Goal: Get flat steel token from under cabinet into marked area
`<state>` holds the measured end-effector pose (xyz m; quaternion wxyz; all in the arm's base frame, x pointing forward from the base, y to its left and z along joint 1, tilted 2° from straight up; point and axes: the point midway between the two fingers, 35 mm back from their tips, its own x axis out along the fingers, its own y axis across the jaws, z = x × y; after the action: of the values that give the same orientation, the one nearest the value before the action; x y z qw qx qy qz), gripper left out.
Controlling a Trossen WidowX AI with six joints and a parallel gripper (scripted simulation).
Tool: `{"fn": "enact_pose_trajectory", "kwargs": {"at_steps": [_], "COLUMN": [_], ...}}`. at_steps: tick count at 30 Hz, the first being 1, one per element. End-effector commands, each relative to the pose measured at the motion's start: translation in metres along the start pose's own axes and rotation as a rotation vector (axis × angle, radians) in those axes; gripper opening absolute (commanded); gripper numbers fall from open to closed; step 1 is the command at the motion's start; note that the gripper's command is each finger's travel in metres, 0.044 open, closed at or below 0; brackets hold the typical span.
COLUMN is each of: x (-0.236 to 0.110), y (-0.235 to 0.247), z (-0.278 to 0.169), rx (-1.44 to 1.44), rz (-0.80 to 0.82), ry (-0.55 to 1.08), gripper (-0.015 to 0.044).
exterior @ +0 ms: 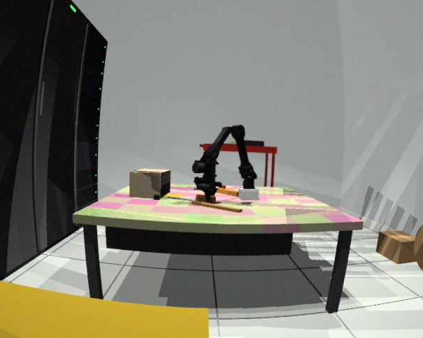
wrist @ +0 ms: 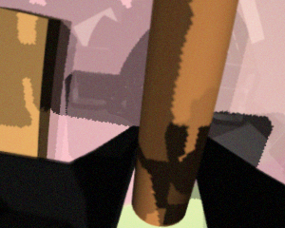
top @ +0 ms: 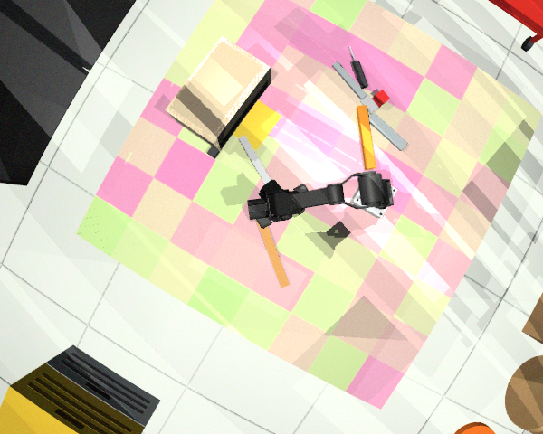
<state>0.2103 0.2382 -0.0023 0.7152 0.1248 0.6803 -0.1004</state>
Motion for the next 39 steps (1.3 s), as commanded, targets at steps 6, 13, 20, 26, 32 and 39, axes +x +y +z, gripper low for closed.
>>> {"fn": "enact_pose_trajectory", "kwargs": {"at_steps": [6, 13, 20, 26, 32, 39], "x": [-0.0002, 0.0, 0.0, 0.0014, 0.0034, 0.0025], "y": [0.0002, 0.0001, 0.0001, -0.0002, -0.0004, -0.0003], "z": [0.0, -0.0001, -0.0001, -0.0004, -0.0003, -0.0006], "rx": [-0.032, -0.029, -0.029, -0.03, -0.029, -0.03], "rz": [0.001, 0.0, 0.001, 0.001, 0.001, 0.001], "ry": [0.0, 0.001, -0.001, -0.001, -0.001, 0.001], "gripper": [0.0079, 0.02, 0.027, 0.027, 0.027, 0.0139]}}
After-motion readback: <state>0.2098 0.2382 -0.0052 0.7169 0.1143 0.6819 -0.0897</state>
